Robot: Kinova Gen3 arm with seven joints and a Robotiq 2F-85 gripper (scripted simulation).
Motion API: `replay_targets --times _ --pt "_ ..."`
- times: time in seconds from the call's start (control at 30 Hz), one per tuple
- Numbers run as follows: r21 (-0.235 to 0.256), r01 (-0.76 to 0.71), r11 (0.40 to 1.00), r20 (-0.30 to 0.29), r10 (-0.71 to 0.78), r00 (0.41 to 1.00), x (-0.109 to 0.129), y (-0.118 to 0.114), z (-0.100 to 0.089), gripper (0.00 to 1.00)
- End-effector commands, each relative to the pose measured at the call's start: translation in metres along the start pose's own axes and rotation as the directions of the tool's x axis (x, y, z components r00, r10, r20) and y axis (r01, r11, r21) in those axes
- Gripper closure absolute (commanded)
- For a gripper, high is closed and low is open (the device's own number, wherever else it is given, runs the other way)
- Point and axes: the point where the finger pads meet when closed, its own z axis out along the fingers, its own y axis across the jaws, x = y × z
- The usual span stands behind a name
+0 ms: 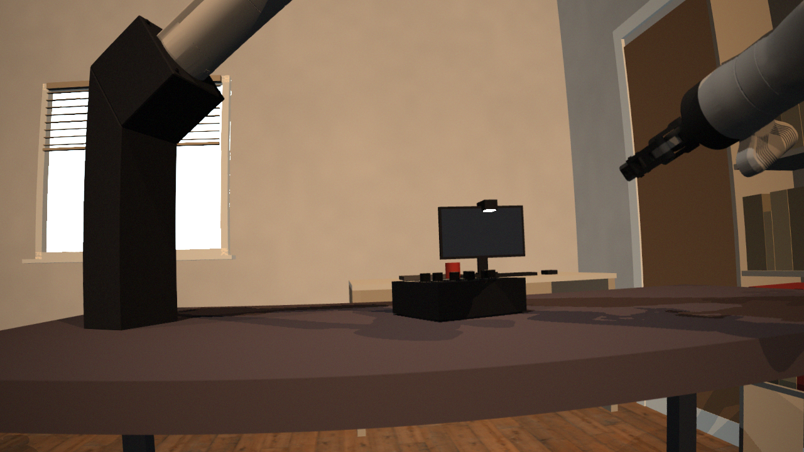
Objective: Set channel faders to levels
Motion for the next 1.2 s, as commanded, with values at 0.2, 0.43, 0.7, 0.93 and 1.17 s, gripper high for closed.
replay_targets --times 0.2,0.43,0.7,0.93,1.17 --pt "-0.001 0.001 1.0 -0.001 -0.001 1.0 0.0 -0.001 0.0 0.0" --pt "-0.001 0.001 1.0 -0.001 -0.001 1.0 0.0 -0.001 0.0 0.0" --pt "0.001 0.003 1.0 -0.002 -0.003 1.0 -0.001 -0.002 0.0 0.0" --pt "0.02 0.02 1.0 -0.01 -0.019 1.0 -0.003 -0.014 0.0 0.0" --pt "0.054 0.049 0.997 -0.026 -0.048 0.999 -0.007 -0.035 0.001 0.0"
